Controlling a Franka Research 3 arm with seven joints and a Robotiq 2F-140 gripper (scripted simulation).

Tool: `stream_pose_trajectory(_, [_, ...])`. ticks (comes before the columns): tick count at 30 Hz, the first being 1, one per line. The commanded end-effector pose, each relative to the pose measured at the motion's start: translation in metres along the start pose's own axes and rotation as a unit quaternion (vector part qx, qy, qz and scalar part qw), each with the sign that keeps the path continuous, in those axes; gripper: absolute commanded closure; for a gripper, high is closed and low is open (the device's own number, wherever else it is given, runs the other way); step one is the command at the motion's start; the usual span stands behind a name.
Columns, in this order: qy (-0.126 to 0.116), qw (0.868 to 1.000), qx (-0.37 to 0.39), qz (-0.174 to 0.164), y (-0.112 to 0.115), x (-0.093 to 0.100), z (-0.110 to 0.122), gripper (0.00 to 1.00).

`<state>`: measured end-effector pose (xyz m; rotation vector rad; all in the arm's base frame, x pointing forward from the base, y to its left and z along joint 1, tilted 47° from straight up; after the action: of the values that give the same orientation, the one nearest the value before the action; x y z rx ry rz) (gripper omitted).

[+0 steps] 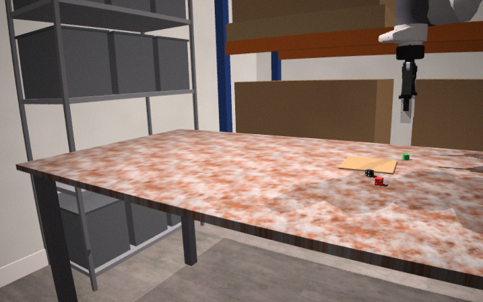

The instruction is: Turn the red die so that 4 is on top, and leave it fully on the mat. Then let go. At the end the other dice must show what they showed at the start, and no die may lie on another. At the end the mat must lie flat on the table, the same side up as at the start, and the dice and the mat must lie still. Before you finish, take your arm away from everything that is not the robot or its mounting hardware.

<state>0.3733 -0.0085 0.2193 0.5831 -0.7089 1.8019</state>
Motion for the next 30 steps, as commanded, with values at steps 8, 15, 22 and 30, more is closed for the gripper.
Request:
stream_pose_trajectory(8, [-0.006, 1.000, -0.005, 0.011, -0.006, -0.057, -0.004, 0.00])
stream_pose_trajectory(15, [-0.006, 1.000, -0.005, 0.011, -0.007, -0.069, -0.004, 0.00])
stream_pose_trajectory(22, [-0.006, 1.000, -0.005, 0.011, -0.007, -0.069, -0.004, 0.00])
stream_pose_trajectory(30, [-0.006, 1.000, -0.005, 0.011, -0.007, -0.069, -0.004, 0.00])
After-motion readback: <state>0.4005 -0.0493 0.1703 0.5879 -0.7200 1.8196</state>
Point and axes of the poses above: the point where the finger pads meet when closed, its own x axis back along the fingers, its own z axis across the jaws, y = z × x, the point moved 5 cm from there along x, back along the fingers, and after that the axes turned 6 degrees about x, right-handed, at the moved point
